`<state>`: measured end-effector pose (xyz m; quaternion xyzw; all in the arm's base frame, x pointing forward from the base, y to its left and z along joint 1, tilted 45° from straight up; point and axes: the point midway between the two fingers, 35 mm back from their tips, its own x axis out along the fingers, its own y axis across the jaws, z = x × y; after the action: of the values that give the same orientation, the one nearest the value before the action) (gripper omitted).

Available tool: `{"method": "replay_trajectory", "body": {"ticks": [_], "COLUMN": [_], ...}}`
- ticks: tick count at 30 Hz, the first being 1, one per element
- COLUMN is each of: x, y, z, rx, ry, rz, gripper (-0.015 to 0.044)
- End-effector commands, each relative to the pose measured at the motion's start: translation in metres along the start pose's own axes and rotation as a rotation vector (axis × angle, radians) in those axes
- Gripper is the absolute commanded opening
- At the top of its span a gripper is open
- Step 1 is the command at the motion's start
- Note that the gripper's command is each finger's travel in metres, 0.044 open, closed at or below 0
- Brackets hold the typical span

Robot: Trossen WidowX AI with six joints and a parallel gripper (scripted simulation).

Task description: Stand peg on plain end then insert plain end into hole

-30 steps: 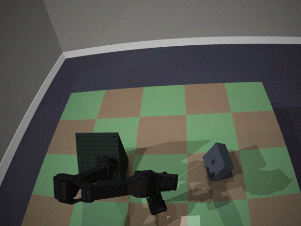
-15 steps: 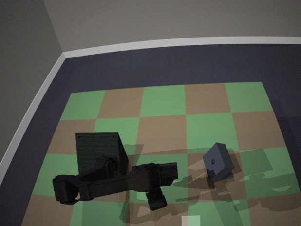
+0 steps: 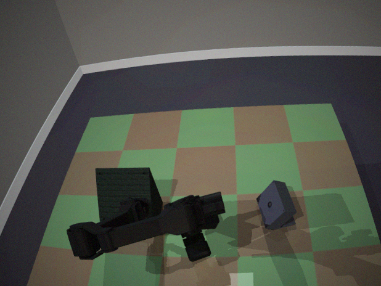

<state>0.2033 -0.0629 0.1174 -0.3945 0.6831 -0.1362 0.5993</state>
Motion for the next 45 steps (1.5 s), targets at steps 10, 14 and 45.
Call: {"method": "replay_trajectory", "body": {"ticks": [10, 14, 45], "x": [0.006, 0.008, 0.019], "y": [0.010, 0.013, 0.033], "z": [0.017, 0.022, 0.060], "rx": [-0.038, -0.050, -0.146], "ry": [-0.057, -0.077, -0.236], "rz": [0.006, 0.006, -0.009], "gripper": [0.0000, 0.0000, 0.0000]}}
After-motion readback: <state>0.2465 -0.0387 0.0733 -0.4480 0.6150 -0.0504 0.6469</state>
